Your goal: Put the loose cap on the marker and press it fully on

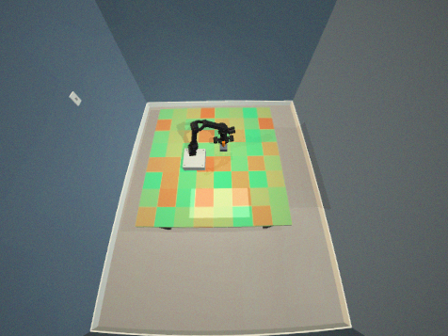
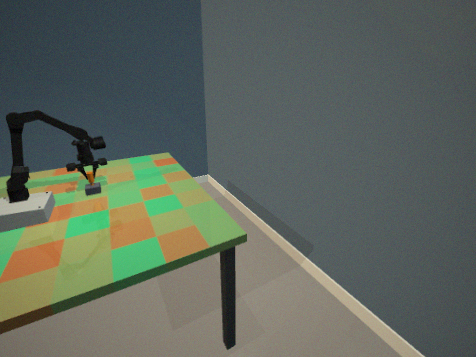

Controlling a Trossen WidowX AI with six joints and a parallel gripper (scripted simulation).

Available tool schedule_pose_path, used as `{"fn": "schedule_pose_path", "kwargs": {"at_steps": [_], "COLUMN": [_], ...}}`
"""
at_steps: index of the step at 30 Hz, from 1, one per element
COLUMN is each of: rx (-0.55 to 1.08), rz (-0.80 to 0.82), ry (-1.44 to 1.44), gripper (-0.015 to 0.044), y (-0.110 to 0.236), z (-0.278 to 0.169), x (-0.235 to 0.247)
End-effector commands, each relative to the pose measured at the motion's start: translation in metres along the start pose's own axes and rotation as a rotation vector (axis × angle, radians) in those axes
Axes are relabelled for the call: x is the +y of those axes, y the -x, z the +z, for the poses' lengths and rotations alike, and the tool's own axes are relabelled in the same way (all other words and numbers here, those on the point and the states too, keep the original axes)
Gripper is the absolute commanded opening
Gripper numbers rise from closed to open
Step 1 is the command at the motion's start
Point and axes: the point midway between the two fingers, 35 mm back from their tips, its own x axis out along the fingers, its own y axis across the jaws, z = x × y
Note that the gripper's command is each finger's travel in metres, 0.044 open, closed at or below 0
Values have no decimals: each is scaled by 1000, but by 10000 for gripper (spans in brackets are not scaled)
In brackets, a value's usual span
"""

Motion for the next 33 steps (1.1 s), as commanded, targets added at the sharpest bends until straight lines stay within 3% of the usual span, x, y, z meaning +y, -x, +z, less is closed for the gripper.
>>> {"fn": "schedule_pose_path", "kwargs": {"at_steps": [1, 15, 18, 23, 27, 33], "rx": [0, 0, 0, 0, 0, 0], "rz": [0, 0, 0, 0, 0, 0], "ry": [0, 0, 0, 0, 0, -442], "gripper": [79, 440, 440, 440, 440, 282], "y": [0, 0, 10, 73, 75, 73], "z": [0, 0, 0, 0, 0, -1], "x": [0, 0, -1, -1, 0, 0]}}
